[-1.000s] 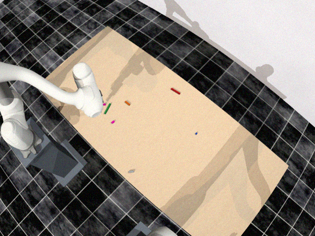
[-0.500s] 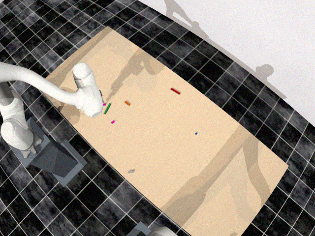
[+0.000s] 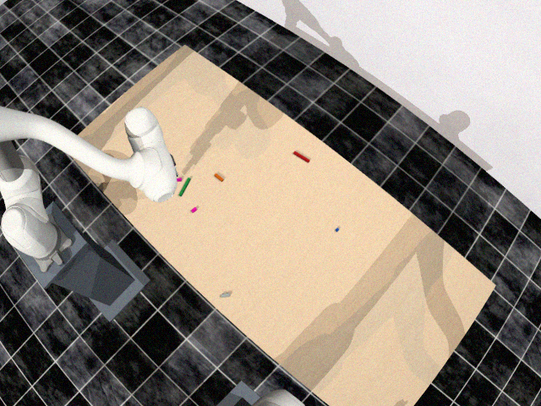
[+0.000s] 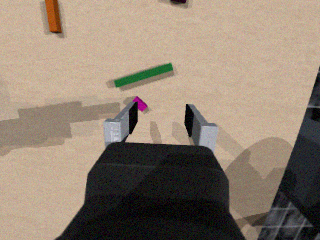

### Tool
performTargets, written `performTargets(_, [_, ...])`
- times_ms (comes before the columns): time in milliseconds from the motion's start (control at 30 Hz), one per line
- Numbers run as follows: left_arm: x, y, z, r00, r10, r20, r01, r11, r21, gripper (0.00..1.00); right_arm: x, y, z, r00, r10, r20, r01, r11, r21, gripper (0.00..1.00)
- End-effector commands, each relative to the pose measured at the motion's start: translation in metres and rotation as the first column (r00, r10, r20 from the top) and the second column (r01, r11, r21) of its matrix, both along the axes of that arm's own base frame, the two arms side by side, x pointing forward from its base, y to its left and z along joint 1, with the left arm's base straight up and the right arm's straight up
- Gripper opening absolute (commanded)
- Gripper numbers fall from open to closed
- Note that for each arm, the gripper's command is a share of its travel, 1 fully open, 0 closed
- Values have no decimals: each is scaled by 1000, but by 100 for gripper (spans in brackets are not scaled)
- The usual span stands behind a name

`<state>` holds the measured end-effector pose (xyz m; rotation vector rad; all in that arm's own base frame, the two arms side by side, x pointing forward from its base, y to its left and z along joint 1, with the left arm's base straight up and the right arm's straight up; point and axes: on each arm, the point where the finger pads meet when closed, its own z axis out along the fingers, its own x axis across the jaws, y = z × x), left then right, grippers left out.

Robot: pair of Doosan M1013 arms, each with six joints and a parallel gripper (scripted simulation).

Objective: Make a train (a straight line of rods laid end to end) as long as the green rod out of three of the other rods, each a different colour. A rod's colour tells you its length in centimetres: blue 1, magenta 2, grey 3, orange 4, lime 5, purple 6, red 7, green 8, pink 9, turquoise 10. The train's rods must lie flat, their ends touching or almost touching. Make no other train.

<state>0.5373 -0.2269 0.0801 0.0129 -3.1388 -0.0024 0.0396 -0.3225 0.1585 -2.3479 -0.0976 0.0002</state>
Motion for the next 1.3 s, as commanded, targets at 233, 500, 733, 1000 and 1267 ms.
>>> performTargets(233, [9,-4,1,996,-87,1,87,996,-1,100,2,0,0,1000,-7,9,7,1000,-6,100])
performTargets(500, [27,-18,4,943,-332,0,332,943,-5,100,2,0,0,1000,-7,9,7,1000,-6,100])
performTargets(733, [44,-26,5,848,-530,1,530,848,-5,100,2,0,0,1000,-7,9,7,1000,-6,100])
performTargets(1000, [62,-35,6,705,-709,2,709,705,-5,100,2,0,0,1000,-7,9,7,1000,-6,100])
performTargets(1267, [82,-43,7,505,-863,3,863,505,-5,100,2,0,0,1000,-7,9,7,1000,-6,100])
